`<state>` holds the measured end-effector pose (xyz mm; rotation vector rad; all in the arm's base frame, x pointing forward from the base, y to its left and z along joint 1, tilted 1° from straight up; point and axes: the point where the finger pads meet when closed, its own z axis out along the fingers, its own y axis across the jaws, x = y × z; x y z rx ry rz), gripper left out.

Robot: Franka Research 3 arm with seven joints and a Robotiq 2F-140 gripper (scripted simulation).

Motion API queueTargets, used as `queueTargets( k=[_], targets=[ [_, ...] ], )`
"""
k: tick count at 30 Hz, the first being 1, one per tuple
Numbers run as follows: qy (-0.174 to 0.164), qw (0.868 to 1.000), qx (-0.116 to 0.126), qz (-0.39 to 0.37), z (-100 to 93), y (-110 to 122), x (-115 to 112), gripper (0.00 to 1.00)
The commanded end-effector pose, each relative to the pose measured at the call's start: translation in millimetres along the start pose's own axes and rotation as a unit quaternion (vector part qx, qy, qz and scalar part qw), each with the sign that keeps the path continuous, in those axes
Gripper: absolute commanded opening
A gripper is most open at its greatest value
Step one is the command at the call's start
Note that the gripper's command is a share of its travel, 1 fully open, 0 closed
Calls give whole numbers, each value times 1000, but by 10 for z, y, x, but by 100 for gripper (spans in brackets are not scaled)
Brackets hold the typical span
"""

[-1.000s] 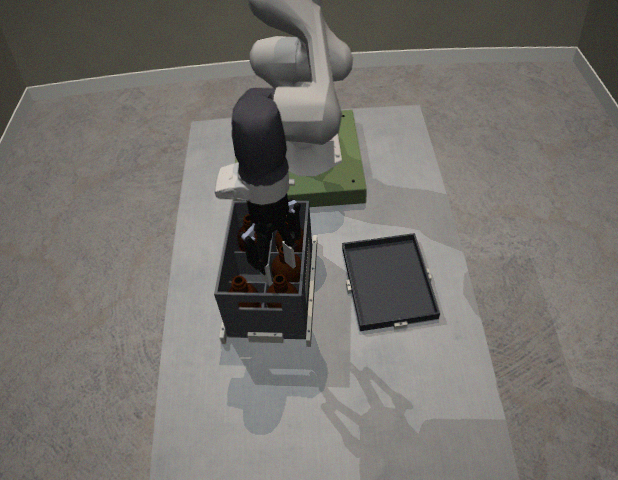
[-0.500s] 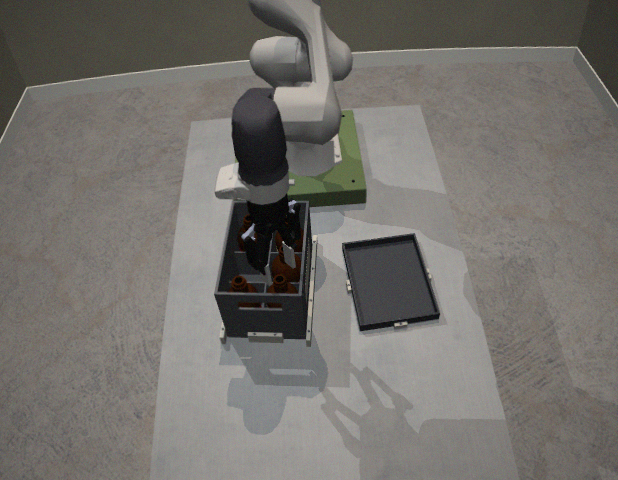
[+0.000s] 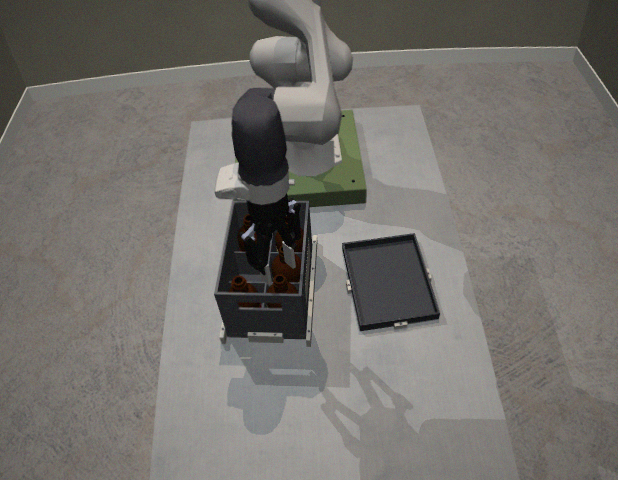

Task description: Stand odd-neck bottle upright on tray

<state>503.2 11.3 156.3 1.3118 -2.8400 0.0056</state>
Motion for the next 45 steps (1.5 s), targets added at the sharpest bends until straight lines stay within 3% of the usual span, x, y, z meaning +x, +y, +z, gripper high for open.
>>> queueTargets(
  k=[1, 27, 45],
  targets=[
    [1, 1000, 1, 1, 11, 1, 3, 44],
    [1, 1000, 1, 1, 56, 0, 3, 44],
    [1, 1000, 1, 1, 242, 0, 3, 44]
  ],
)
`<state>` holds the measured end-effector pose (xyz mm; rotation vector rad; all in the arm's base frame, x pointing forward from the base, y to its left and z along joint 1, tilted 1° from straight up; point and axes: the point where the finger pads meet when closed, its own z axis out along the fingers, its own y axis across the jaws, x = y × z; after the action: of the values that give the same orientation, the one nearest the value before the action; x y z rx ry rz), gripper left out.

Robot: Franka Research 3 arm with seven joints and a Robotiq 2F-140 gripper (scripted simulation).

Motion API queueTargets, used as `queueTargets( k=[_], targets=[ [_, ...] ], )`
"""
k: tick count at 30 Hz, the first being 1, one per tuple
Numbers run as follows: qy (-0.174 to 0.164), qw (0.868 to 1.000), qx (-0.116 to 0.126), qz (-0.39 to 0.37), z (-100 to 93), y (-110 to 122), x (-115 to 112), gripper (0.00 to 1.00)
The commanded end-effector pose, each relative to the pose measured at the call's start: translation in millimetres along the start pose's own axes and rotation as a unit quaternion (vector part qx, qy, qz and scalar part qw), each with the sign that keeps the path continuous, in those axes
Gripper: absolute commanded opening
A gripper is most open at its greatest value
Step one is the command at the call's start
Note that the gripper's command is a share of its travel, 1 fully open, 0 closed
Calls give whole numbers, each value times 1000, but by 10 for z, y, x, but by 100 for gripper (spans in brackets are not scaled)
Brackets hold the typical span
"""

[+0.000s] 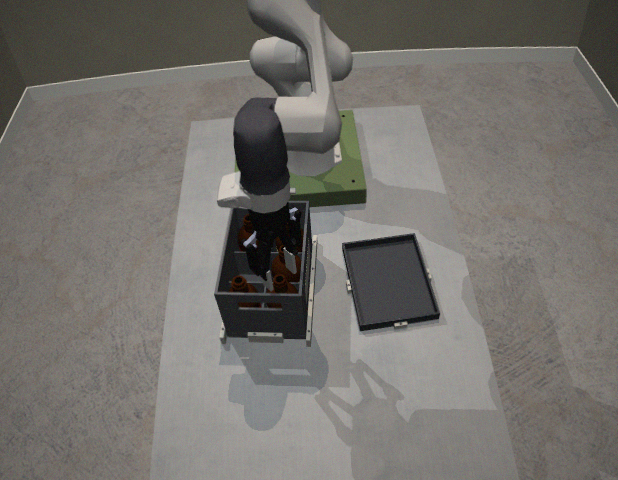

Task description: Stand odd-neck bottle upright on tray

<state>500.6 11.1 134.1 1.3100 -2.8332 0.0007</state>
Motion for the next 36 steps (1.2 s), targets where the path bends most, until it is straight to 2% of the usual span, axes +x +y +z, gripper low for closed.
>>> queueTargets(
  k=[1, 14, 36],
  targets=[
    [-1, 1000, 4, 2, 33, -18, -12, 44],
    [-1, 1000, 4, 2, 174, -19, -12, 44],
    [-1, 1000, 4, 2, 216, -20, -13, 44]
  ],
)
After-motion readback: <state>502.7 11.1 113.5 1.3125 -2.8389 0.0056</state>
